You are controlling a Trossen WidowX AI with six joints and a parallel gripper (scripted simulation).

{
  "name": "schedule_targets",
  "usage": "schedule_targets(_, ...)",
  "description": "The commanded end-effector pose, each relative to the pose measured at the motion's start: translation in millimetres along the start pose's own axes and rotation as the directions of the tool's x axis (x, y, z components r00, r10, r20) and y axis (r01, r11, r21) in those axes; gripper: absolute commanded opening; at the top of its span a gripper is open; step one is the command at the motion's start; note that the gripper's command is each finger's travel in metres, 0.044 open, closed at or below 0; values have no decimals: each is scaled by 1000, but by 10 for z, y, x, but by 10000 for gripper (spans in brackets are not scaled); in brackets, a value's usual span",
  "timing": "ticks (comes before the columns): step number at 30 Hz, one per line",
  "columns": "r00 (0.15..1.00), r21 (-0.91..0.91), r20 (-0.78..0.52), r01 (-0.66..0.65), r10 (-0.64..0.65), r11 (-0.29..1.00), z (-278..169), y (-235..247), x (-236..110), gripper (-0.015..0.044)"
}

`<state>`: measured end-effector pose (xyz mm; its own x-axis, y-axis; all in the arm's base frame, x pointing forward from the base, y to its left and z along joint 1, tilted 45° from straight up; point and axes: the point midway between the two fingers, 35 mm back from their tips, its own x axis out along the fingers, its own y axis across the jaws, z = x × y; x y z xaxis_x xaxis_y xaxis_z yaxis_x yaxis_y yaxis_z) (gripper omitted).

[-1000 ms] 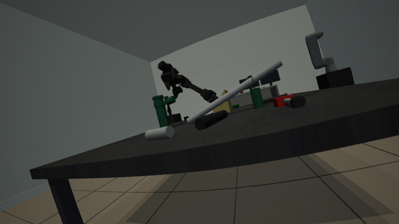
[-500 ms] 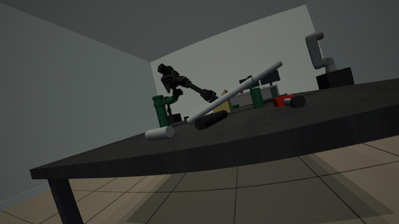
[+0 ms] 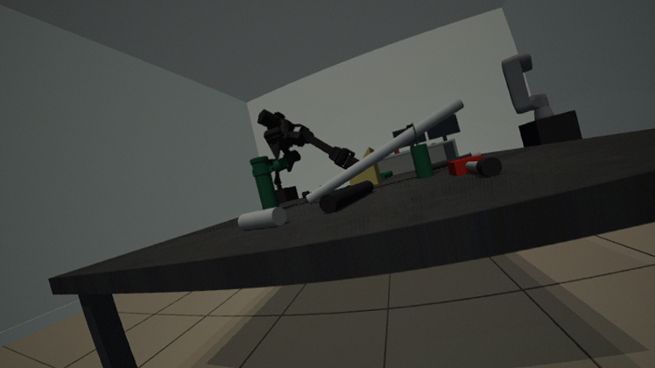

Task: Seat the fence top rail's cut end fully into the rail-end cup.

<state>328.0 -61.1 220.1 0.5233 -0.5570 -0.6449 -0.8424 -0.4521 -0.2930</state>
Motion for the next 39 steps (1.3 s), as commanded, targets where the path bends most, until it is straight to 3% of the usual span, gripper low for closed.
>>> schedule_targets(1,1000,-9,7,-1,1,1000,22,8,74,440)
schedule_targets(17,1000,-10,3,1,-1,1000,11,30,320,440)
schedule_targets(29,1000,-10,3,1,-1,1000,11,30,323,125)
schedule_targets(32,1000,-10,3,1,-1,1000,11,30,323,105)
schedule_targets(36,1000,7,-7,1,-1,1000,11,14,332,0)
schedule_targets(39,1000,22,-15,1,-1,1000,10,1,340,0)
